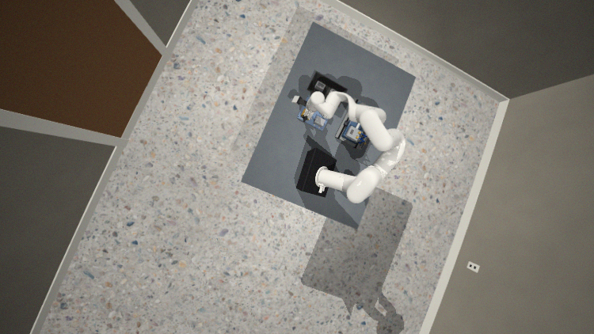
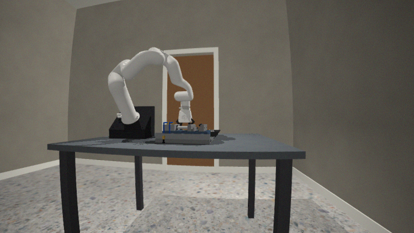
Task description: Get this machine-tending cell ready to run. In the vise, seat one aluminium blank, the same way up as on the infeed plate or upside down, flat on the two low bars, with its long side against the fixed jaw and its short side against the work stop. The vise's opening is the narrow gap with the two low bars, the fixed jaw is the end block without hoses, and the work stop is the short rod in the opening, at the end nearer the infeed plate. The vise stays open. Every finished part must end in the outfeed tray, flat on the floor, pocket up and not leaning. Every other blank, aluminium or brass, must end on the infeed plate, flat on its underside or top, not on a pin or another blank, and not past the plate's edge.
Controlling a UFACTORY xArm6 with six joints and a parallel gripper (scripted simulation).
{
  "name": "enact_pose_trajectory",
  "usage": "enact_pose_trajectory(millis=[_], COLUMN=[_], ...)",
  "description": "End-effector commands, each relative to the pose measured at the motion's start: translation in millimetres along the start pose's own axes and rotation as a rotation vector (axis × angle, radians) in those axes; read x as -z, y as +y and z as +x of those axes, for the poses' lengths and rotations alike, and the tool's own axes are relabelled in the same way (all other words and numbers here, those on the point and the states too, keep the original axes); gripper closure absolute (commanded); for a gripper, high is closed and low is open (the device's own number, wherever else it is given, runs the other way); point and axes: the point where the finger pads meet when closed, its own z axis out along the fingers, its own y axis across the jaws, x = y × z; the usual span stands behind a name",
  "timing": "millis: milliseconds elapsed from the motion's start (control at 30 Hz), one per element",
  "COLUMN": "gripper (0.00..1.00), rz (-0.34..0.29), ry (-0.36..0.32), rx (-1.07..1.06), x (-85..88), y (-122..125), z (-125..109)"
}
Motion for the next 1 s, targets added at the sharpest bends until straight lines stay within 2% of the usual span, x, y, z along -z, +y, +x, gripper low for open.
enact_pose_trajectory(millis=[0, 600, 767, 967], gripper=[0.31, 0.31, 0.31, 0.31], rz=[-0.003, -0.003, -0.003, -0.003], ry=[0.003, 0.003, 0.003, 0.003], rx=[-0.001, -0.001, -0.001, -0.001], x=[1.5, 6.9, 20.7, 48.9], y=[1.2, 1.2, 1.2, 1.1], z=[0.8, 0.8, 0.8, 0.7])
